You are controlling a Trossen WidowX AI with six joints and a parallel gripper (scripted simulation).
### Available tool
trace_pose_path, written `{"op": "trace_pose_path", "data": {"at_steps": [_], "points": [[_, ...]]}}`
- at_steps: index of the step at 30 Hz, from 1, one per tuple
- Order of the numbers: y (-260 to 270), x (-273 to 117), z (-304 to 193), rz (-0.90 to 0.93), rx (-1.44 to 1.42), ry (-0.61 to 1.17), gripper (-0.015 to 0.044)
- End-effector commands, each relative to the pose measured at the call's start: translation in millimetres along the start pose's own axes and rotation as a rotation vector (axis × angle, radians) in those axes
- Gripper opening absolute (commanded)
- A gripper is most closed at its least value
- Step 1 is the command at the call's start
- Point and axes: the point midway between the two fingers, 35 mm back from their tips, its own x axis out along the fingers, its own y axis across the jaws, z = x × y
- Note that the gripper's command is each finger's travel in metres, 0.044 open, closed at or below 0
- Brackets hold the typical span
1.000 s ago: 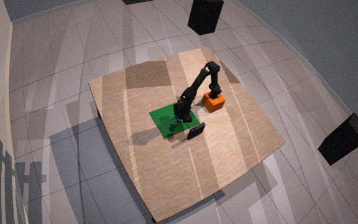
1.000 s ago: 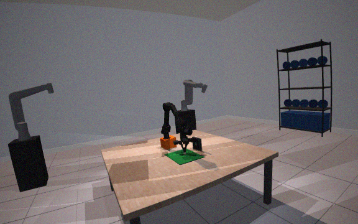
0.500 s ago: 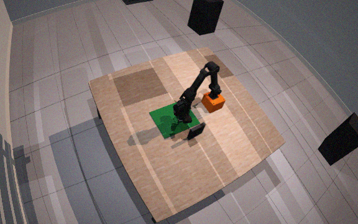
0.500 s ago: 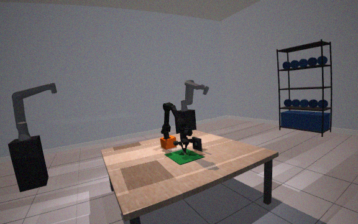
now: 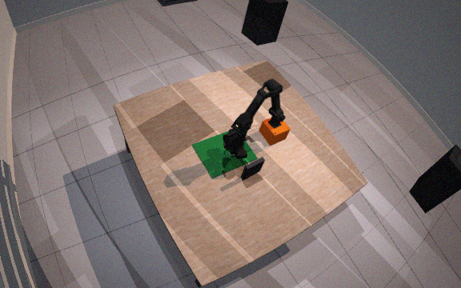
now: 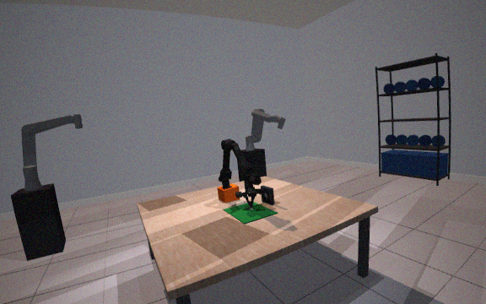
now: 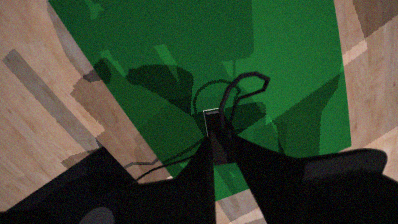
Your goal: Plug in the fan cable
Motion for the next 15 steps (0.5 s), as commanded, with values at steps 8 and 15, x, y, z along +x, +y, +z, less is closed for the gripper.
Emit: {"op": "trace_pose_path", "data": {"at_steps": [8,15], "points": [[0.0,6.6,-0.6,-0.002,0.000,0.006,0.0000],[0.0,8.3,-0.6,-0.002,0.000,0.006,0.0000]]}}
